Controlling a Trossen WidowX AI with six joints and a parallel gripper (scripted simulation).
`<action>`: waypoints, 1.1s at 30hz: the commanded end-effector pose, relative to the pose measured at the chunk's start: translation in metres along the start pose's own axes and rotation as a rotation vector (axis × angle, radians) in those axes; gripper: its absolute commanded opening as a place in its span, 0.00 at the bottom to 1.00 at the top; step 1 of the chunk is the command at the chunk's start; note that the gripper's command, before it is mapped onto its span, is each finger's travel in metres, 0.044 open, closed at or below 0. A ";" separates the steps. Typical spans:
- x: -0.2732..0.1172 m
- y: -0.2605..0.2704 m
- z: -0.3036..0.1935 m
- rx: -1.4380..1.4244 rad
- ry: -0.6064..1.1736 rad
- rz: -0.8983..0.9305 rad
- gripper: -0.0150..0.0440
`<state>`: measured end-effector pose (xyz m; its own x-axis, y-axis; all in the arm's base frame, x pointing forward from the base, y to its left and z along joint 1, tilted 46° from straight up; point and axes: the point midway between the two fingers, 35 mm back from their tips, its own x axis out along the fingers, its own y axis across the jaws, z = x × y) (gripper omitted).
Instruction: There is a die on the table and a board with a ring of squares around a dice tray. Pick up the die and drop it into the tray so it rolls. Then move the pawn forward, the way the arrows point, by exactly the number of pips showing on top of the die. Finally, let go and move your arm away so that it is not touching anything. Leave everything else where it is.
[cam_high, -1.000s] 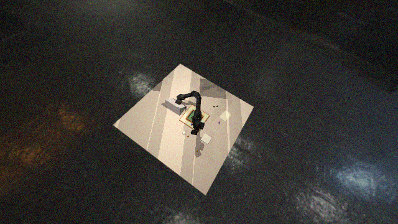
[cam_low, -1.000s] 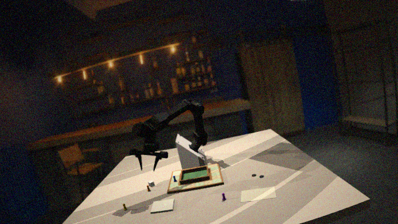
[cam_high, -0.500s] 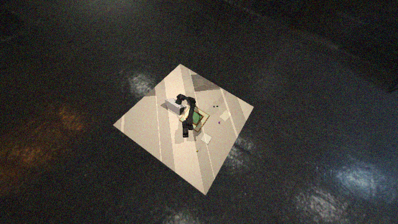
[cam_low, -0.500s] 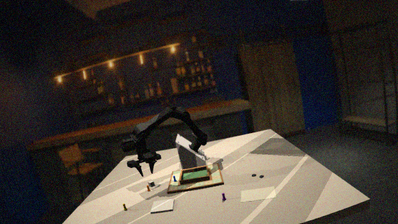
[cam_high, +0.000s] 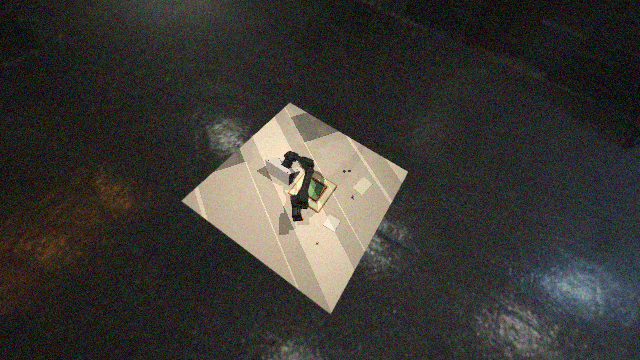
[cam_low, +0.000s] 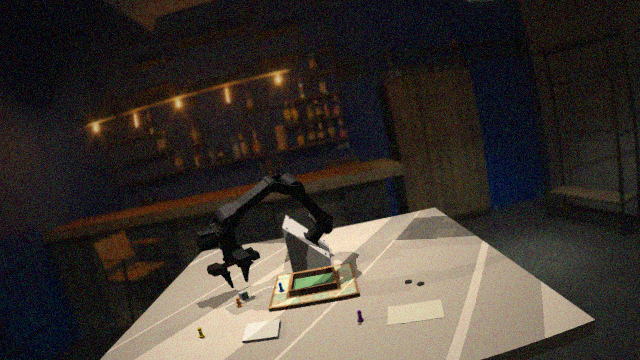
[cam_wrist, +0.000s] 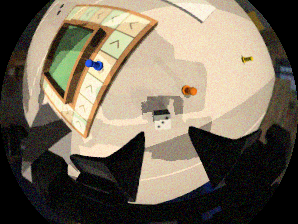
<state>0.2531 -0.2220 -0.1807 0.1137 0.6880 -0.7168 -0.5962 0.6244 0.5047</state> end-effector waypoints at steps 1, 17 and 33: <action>0.013 0.001 0.000 0.004 -0.006 0.001 0.72; 0.034 0.001 0.001 0.003 -0.007 0.001 0.72; 0.046 0.002 0.001 0.003 -0.008 0.001 0.44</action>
<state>0.2571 -0.1893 -0.2122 0.1131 0.6908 -0.7142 -0.5960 0.6223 0.5075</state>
